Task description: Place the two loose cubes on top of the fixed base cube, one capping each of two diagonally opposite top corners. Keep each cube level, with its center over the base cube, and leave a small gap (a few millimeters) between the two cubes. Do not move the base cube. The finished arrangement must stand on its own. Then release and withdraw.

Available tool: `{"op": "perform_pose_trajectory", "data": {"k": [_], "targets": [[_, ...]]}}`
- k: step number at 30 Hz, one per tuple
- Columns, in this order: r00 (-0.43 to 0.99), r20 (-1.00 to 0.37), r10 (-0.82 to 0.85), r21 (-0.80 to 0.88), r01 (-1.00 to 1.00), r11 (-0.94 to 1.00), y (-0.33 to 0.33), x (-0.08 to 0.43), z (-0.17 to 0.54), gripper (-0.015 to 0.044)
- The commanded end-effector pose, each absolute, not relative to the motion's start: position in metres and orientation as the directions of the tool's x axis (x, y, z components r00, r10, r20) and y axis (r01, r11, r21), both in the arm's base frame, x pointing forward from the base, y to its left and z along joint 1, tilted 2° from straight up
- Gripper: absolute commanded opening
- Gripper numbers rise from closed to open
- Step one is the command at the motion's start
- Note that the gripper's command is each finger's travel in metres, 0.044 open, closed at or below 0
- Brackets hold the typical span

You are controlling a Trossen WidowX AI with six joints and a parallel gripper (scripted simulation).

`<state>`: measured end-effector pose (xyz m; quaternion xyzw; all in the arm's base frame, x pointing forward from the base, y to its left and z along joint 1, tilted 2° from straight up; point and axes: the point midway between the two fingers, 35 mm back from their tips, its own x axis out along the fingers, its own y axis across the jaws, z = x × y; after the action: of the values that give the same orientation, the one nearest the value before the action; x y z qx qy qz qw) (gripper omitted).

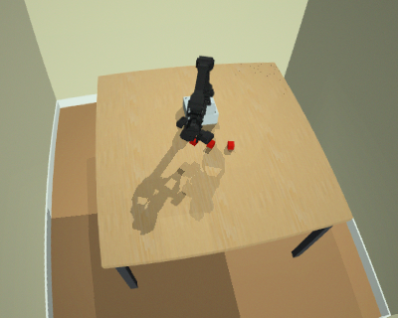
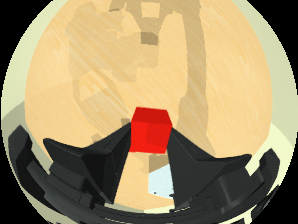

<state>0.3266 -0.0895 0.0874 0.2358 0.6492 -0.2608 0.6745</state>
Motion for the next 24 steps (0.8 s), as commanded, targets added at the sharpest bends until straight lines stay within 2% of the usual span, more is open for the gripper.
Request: {"op": "perform_pose_trajectory", "data": {"k": [1,24], "targets": [[0.025,-0.999,-0.043,-0.016,0.651,0.759,-0.087,0.328,0.092,0.0105],[0.026,-0.999,-0.034,-0.026,0.258,0.966,-0.013,0.336,0.075,0.0105]]}}
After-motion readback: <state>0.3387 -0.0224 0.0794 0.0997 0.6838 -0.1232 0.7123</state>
